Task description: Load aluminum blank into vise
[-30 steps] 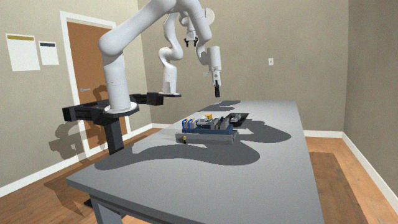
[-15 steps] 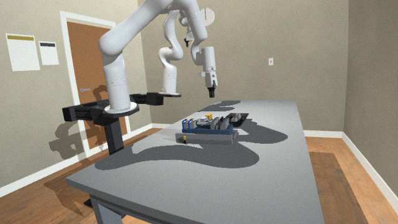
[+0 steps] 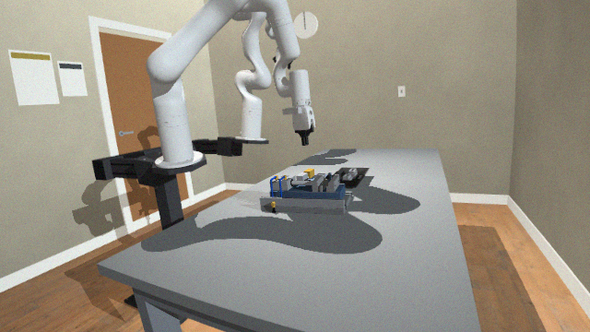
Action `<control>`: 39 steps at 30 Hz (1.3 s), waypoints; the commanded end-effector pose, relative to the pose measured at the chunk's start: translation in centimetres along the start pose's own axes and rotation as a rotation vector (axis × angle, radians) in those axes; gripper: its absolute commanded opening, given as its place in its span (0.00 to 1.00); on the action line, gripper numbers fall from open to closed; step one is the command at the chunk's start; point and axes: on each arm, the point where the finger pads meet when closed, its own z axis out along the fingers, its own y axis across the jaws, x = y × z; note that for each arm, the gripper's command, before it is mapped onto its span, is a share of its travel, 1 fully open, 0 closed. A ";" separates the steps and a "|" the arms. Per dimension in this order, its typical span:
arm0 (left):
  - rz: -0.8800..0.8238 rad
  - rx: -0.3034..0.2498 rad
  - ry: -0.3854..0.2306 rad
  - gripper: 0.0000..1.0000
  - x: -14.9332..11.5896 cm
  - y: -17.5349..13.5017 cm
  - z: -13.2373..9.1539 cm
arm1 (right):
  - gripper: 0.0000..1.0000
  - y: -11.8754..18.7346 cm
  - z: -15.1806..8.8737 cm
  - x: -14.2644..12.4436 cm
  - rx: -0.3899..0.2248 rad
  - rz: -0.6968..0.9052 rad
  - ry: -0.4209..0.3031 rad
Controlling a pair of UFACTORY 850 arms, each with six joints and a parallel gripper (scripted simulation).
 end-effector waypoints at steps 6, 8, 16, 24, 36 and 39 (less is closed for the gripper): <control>0.000 0.000 0.002 1.00 0.0 0.0 -0.1 | 0.00 1.6 -0.2 1.6 -0.027 -0.259 -0.006; 0.000 0.000 0.002 1.00 0.0 0.0 -0.1 | 0.00 1.7 -0.2 1.7 -0.027 -0.279 -0.006; 0.000 0.000 0.002 1.00 0.0 0.0 -0.1 | 0.69 1.8 -0.2 1.8 -0.028 -0.288 -0.007; 0.000 0.000 0.002 1.00 0.0 0.0 -0.1 | 0.69 1.8 -0.2 1.8 -0.028 -0.288 -0.007; 0.000 0.000 0.002 1.00 0.0 0.0 -0.1 | 0.69 1.8 -0.2 1.8 -0.028 -0.288 -0.007; 0.000 0.000 0.002 1.00 0.0 0.0 -0.1 | 0.69 1.8 -0.2 1.8 -0.028 -0.288 -0.007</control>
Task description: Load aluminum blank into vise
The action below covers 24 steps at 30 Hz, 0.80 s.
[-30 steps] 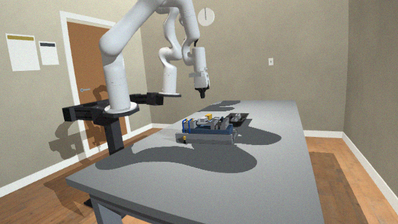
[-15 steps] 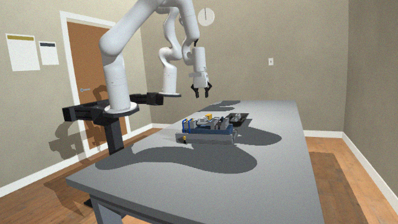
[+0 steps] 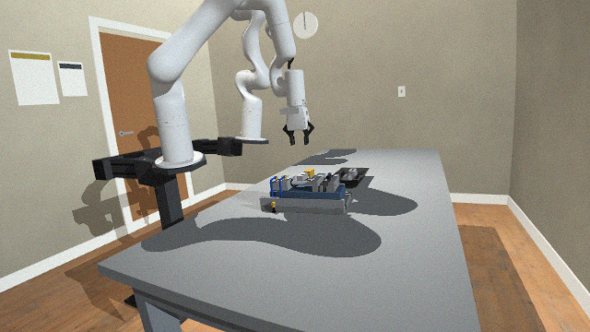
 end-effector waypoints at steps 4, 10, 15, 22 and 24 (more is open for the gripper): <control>0.000 0.000 0.002 1.00 0.0 0.0 -0.1 | 0.69 -0.1 0.1 -0.1 0.001 0.000 -0.001; 0.000 0.000 0.002 1.00 0.0 0.0 -0.1 | 0.69 -0.1 0.9 -0.1 0.001 0.000 -0.001; 0.000 0.000 0.002 1.00 0.0 0.0 -0.1 | 0.69 -0.1 1.9 -0.1 0.001 0.000 -0.001; 0.000 0.000 0.002 1.00 0.0 0.0 -0.1 | 0.69 -0.1 4.5 -0.1 0.001 0.000 -0.001; 0.000 0.000 0.002 1.00 0.0 0.0 -0.1 | 0.69 -0.1 5.3 -0.1 0.001 0.000 -0.001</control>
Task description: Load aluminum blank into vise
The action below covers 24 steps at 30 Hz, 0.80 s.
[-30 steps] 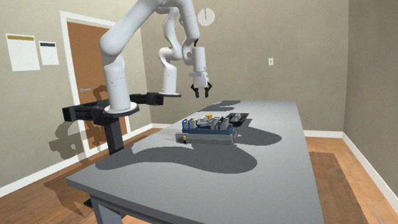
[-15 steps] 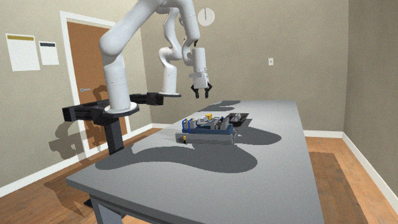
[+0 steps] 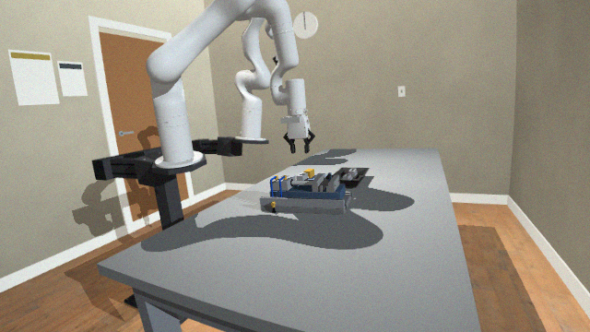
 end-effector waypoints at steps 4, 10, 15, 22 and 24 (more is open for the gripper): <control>0.000 0.000 0.002 1.00 0.0 0.0 -0.1 | 0.69 -0.1 2.2 -0.1 0.004 0.001 -0.001; 0.000 0.000 0.002 1.00 0.0 0.0 -0.1 | 0.69 -0.1 4.6 -0.1 0.004 0.000 -0.001; 0.000 0.000 0.002 1.00 0.0 0.0 -0.1 | 0.69 -0.1 6.3 -0.1 0.004 0.000 -0.001; 0.000 0.000 0.002 1.00 0.0 0.0 -0.1 | 0.69 -0.2 7.7 -0.1 0.004 0.000 -0.001; 0.000 0.000 0.002 1.00 0.0 0.0 -0.1 | 0.69 -0.2 8.1 -0.1 0.004 0.000 -0.001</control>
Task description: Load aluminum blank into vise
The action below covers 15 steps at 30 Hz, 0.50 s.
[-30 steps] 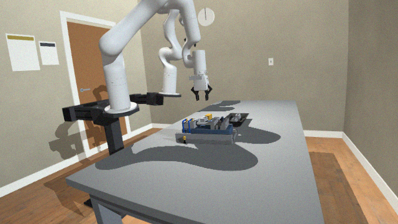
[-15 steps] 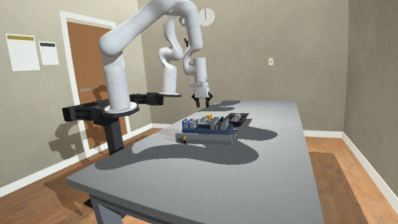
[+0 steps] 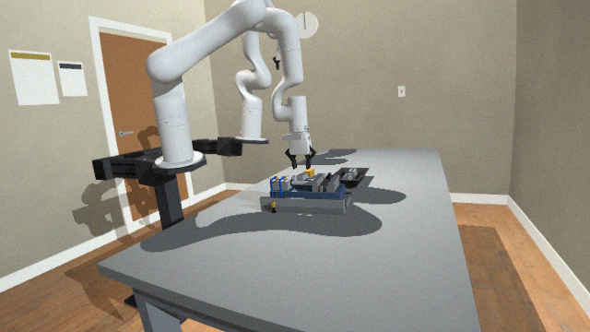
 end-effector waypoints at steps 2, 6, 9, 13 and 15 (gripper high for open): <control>0.000 0.000 0.002 1.00 0.0 0.0 -0.1 | 0.69 -0.1 1.1 -0.1 0.007 0.000 -0.003; 0.000 0.000 0.002 1.00 0.0 0.0 -0.1 | 0.69 -0.1 1.6 -0.1 0.007 0.000 -0.003; 0.000 0.000 0.002 1.00 0.0 0.0 -0.1 | 0.69 -0.1 1.8 -0.1 0.007 0.000 -0.003; 0.000 0.000 0.002 1.00 0.0 0.0 -0.1 | 0.69 -0.1 2.0 -0.1 0.007 0.000 -0.003; 0.000 0.000 0.002 1.00 0.0 0.0 -0.1 | 0.69 -0.1 2.0 -0.1 0.007 0.000 -0.003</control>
